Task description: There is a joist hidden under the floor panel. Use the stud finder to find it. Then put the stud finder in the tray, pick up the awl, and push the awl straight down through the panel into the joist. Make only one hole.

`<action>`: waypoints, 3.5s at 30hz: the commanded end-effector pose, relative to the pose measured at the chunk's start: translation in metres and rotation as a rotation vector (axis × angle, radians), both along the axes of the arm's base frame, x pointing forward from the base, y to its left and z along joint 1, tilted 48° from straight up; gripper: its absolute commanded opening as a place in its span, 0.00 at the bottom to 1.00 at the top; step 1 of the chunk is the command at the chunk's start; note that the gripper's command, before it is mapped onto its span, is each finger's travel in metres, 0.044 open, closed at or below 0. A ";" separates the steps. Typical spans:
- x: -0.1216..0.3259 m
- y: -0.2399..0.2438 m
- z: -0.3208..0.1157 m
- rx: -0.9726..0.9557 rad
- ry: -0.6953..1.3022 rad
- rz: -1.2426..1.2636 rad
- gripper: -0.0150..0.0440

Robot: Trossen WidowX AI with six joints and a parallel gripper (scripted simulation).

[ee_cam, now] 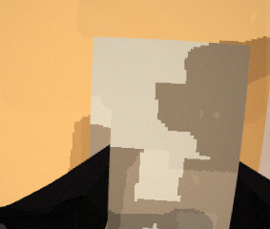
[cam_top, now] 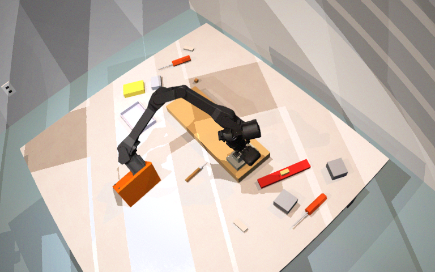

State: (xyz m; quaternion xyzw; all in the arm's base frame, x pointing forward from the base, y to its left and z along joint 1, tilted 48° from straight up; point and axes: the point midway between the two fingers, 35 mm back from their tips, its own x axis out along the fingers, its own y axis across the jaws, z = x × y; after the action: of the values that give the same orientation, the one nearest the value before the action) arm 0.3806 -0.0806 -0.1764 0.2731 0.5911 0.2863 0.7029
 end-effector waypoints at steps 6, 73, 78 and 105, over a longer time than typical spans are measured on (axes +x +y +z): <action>-0.001 0.006 -0.006 0.004 -0.002 -0.012 0.25; -0.012 0.109 0.100 0.013 0.003 -0.012 0.25; -0.013 0.117 0.108 0.014 0.003 -0.012 0.25; -0.016 0.157 0.152 0.017 0.005 -0.012 0.25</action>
State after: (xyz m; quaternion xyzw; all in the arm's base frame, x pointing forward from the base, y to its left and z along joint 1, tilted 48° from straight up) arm 0.3648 0.0694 -0.0322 0.2834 0.5906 0.2817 0.7011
